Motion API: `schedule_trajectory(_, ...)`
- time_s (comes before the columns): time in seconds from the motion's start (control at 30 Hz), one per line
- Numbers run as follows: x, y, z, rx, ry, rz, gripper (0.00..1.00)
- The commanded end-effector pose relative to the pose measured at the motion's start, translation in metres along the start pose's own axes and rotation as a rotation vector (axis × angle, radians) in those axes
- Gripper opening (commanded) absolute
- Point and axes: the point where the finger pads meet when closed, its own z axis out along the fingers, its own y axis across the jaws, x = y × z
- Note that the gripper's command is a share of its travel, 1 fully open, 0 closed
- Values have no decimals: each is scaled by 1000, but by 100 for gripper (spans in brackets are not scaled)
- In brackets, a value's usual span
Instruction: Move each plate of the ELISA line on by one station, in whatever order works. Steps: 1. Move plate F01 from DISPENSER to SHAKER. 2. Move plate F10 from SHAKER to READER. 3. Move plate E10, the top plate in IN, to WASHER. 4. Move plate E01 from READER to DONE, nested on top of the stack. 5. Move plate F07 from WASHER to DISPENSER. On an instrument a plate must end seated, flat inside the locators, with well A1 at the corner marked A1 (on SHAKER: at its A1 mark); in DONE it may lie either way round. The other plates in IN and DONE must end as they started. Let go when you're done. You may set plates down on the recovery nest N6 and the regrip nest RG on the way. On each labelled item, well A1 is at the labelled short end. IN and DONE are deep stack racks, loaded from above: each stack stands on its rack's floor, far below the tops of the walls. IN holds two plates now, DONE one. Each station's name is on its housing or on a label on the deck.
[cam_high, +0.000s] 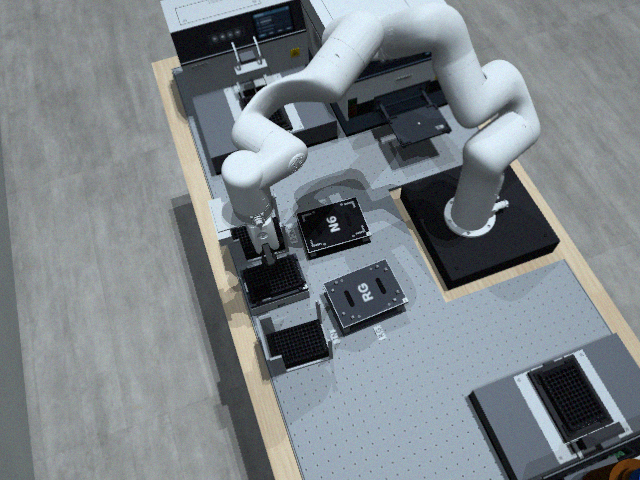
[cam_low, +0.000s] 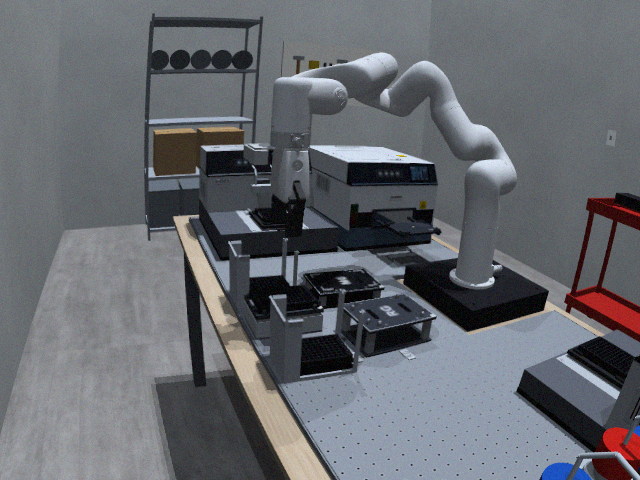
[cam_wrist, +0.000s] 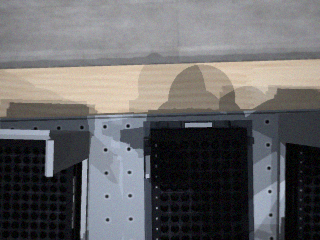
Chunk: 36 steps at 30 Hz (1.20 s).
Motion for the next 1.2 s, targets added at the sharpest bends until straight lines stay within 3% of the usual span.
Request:
schedule_trajectory(0.0,1,-1,-1,0,4,0,100)
schedule_trajectory(1.17,1,-1,41,0,4,0,100)
